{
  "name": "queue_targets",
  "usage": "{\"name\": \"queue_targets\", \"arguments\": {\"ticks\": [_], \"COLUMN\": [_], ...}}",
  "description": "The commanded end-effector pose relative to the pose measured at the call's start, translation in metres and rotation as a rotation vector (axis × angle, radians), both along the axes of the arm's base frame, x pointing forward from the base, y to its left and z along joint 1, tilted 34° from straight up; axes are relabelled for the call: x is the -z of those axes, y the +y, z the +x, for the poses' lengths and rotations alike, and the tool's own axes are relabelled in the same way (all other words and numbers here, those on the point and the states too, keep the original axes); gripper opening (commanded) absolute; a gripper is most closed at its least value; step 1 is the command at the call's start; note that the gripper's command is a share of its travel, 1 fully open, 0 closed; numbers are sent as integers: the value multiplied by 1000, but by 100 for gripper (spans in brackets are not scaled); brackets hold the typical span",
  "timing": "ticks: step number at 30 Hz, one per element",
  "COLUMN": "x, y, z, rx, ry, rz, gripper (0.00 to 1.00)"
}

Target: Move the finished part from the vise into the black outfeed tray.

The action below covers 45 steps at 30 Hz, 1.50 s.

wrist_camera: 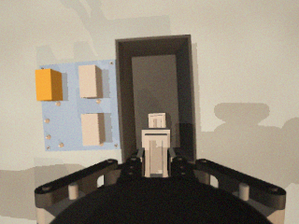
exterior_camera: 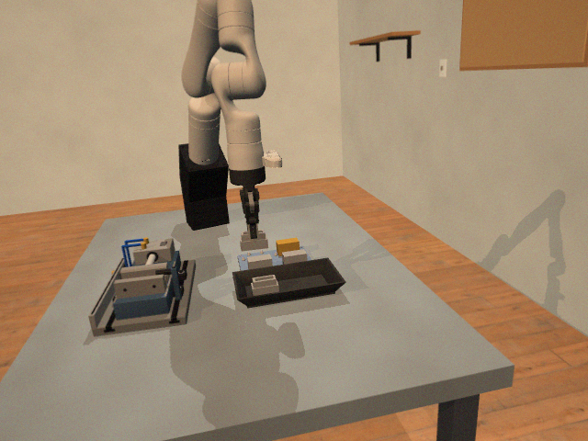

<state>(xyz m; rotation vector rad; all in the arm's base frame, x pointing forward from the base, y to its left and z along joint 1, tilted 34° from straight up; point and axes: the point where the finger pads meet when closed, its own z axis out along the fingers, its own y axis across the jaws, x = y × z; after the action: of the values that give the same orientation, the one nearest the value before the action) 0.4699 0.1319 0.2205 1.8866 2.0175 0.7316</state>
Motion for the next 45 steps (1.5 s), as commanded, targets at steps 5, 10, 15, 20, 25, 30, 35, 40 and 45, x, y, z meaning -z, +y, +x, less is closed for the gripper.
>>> {"name": "queue_targets", "arguments": {"ticks": [5, 10, 15, 20, 25, 30, 35, 40, 45], "x": [-4, -6, -7, -9, -11, -12, -14, -15, -16], "y": [31, 46, 54, 66, 79, 86, 96, 104, 109], "z": [-4, -5, -6, -8, -9, -9, -11, -12, -12], "rx": [-28, -31, -32, -33, -35, -36, -38, -39, -39], "ry": [-2, -2, -2, -4, -4, -4, -4, -4, -5], "rz": [-5, -6, -7, -8, -9, -10, -11, -12, -12], "gripper": [0, 0, 0, 0, 0, 0, 0, 0, 0]}}
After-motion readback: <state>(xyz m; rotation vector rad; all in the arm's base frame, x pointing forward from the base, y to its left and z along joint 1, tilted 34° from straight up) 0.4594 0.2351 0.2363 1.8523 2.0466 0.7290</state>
